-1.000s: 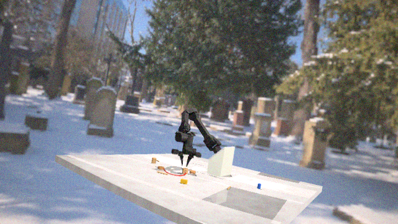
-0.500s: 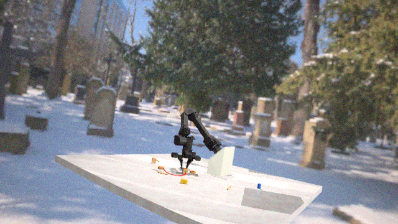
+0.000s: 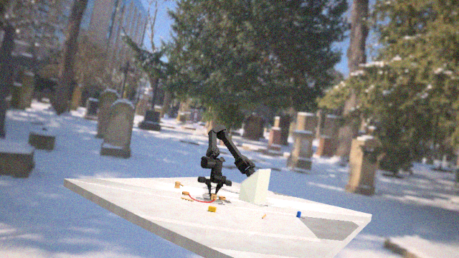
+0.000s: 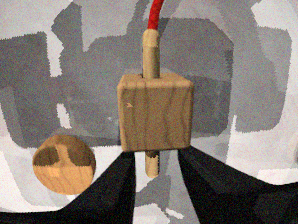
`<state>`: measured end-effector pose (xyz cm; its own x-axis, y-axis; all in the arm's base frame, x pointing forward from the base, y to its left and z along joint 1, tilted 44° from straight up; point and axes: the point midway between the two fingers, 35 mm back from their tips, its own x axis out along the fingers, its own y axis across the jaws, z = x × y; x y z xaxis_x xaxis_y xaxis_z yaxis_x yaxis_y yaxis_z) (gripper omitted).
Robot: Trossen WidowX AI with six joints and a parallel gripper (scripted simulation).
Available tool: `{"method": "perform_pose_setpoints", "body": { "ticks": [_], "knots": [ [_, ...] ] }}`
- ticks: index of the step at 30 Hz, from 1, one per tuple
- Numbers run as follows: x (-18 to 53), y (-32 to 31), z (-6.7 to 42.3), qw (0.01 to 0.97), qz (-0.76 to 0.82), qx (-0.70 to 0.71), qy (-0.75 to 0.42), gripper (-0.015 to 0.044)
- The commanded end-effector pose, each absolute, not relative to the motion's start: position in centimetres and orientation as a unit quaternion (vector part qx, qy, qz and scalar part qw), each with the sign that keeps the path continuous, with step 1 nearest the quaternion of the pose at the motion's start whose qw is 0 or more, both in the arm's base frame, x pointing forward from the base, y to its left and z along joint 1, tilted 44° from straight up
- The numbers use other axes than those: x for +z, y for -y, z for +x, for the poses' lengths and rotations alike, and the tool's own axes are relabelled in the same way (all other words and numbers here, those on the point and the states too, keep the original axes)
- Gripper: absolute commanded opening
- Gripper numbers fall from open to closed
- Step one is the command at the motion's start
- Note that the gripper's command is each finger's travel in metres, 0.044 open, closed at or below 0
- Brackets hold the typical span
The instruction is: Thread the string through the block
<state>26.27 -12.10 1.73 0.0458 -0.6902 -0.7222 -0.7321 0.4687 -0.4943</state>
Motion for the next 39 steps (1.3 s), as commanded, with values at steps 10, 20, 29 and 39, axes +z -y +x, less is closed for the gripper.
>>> {"method": "perform_pose_setpoints", "body": {
  "ticks": [10,20,29,39],
  "knots": [
    [1.72,12.1,26.27,0.508,-0.515,0.021,-0.69,0.0],
    [1.61,12.25,26.27,0.531,-0.515,0.039,-0.672,0.0],
    [1.58,12.24,26.5,0.534,-0.517,0.037,-0.668,0.0],
    [1.58,12.25,26.53,0.536,-0.517,0.034,-0.667,0.0]
  ]
}}
